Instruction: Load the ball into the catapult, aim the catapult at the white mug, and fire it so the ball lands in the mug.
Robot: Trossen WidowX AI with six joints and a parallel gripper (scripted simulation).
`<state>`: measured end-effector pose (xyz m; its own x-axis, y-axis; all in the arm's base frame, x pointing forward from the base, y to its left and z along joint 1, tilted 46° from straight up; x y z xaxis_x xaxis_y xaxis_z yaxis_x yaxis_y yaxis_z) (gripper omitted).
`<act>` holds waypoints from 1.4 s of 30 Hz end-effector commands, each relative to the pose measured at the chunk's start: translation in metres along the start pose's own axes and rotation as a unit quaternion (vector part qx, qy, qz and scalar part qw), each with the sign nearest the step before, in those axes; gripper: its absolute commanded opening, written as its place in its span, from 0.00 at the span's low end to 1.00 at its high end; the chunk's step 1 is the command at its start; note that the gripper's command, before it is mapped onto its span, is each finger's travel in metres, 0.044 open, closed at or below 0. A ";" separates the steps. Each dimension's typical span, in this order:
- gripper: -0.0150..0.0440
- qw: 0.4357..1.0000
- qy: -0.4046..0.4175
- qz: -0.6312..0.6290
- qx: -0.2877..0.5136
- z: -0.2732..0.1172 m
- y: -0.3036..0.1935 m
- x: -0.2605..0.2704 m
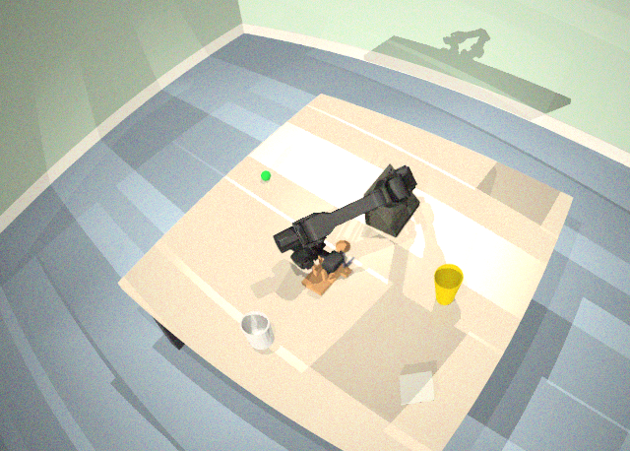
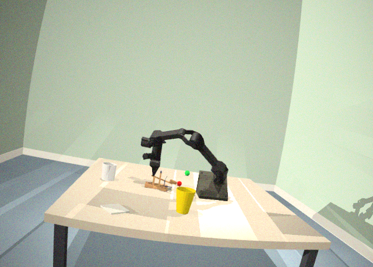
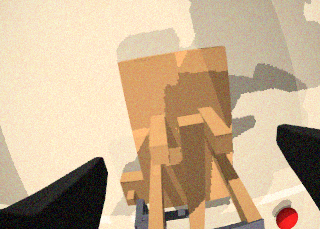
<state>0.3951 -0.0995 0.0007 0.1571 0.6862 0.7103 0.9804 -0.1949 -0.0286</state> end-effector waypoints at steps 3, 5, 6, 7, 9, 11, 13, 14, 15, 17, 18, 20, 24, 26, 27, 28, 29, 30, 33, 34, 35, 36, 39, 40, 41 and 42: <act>1.00 1.000 0.002 0.002 -0.007 0.007 0.002 -0.001; 1.00 1.000 0.002 0.002 -0.007 0.010 0.002 -0.001; 1.00 1.000 0.002 0.002 -0.007 0.012 0.002 -0.001; 1.00 1.000 0.002 0.002 -0.007 0.014 0.002 -0.001; 1.00 1.000 0.002 0.002 -0.007 0.017 0.002 -0.001; 1.00 1.000 0.002 0.002 -0.007 0.020 0.002 -0.001; 1.00 1.000 0.002 0.002 -0.007 0.023 0.002 -0.001; 1.00 1.000 0.002 0.002 -0.007 0.025 0.002 -0.001; 1.00 1.000 0.002 0.002 -0.007 0.027 0.002 -0.001; 1.00 1.000 0.002 0.002 -0.007 0.030 0.002 -0.001; 1.00 1.000 0.002 0.002 -0.007 0.032 0.002 -0.001; 1.00 1.000 0.003 0.002 -0.007 0.035 0.002 -0.001; 1.00 1.000 0.003 0.002 -0.007 0.041 0.002 -0.001; 1.00 1.000 0.003 0.002 -0.007 0.045 0.002 0.000; 1.00 1.000 0.003 0.002 -0.007 0.046 0.002 0.000; 1.00 1.000 0.003 0.002 -0.007 0.048 0.001 0.000; 1.00 1.000 0.003 0.002 -0.007 0.049 0.001 0.000; 1.00 1.000 0.003 0.002 -0.007 0.051 0.001 0.000; 0.96 1.000 0.000 0.000 -0.005 0.048 0.002 -0.001; 0.91 1.000 0.000 0.000 -0.005 0.048 0.002 -0.001; 0.87 1.000 0.000 0.000 -0.005 0.048 0.002 -0.001; 0.82 1.000 0.000 0.000 -0.005 0.048 0.002 -0.001; 0.69 1.000 0.000 0.000 -0.005 0.048 0.002 -0.001; 0.64 1.000 0.000 0.000 -0.005 0.048 0.002 -0.001; 0.60 1.000 0.000 0.000 -0.005 0.048 0.002 -0.001; 0.56 1.000 0.000 0.000 -0.005 0.048 0.002 -0.001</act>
<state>0.4022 -0.0668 -0.0337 0.1570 0.6864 0.7101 0.9790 -0.2029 -0.0203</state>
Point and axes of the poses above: the point midway between the two fingers, 35 mm back from their tips, its own z axis out along the fingers, its own x axis across the jaws, y = z × x, the point moved 1 cm from there along -z, back along the fingers
